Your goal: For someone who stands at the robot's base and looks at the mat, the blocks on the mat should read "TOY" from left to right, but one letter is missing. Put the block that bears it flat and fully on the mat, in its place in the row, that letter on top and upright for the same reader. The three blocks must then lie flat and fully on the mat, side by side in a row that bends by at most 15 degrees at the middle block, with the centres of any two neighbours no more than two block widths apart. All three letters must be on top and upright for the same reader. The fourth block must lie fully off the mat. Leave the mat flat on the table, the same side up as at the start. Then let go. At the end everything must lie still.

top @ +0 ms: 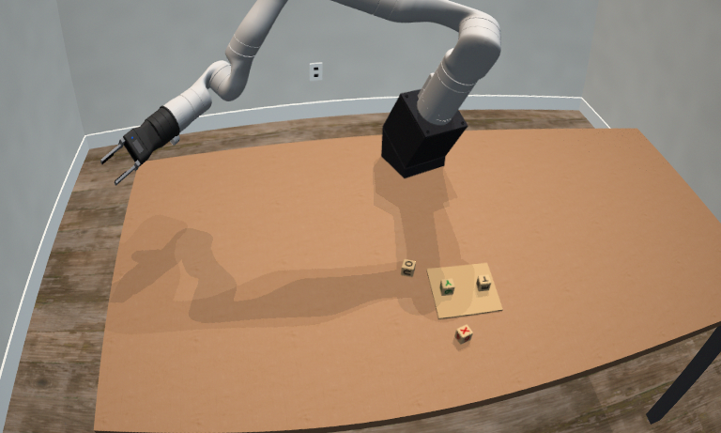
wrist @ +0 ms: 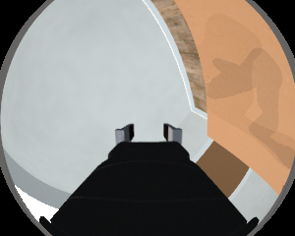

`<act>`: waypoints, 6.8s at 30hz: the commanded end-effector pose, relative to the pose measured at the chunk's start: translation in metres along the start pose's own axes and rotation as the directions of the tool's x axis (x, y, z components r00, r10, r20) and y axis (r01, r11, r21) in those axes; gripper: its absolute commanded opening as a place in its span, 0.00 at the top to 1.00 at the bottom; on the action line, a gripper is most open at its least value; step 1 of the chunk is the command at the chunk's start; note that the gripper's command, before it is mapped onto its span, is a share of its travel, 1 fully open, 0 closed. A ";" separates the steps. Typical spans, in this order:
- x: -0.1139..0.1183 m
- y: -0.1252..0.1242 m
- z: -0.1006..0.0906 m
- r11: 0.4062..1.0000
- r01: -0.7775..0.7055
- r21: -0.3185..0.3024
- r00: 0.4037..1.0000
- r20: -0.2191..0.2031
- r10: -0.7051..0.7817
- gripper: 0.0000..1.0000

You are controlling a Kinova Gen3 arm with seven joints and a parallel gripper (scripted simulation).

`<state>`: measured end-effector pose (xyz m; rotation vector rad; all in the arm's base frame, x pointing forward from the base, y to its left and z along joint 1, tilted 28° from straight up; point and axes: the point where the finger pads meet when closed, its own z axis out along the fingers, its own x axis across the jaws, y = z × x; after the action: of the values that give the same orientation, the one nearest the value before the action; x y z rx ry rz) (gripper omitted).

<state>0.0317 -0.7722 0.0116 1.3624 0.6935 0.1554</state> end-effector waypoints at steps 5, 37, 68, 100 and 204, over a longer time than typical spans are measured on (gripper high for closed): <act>-0.002 0.001 0.000 1.000 0.002 -0.001 1.000 0.002 -0.002 0.00; 0.039 0.021 0.036 0.998 0.023 0.063 0.998 -0.066 -0.019 0.00; 0.303 0.163 0.080 0.912 0.244 0.331 0.893 -0.443 -0.078 0.00; 0.539 0.330 -0.169 0.762 0.497 0.415 0.614 -0.789 0.029 0.00; 0.635 0.411 -0.245 0.721 0.578 0.382 0.368 -0.911 0.188 0.00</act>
<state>0.5207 -0.1602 0.1577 1.8001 2.0900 0.5324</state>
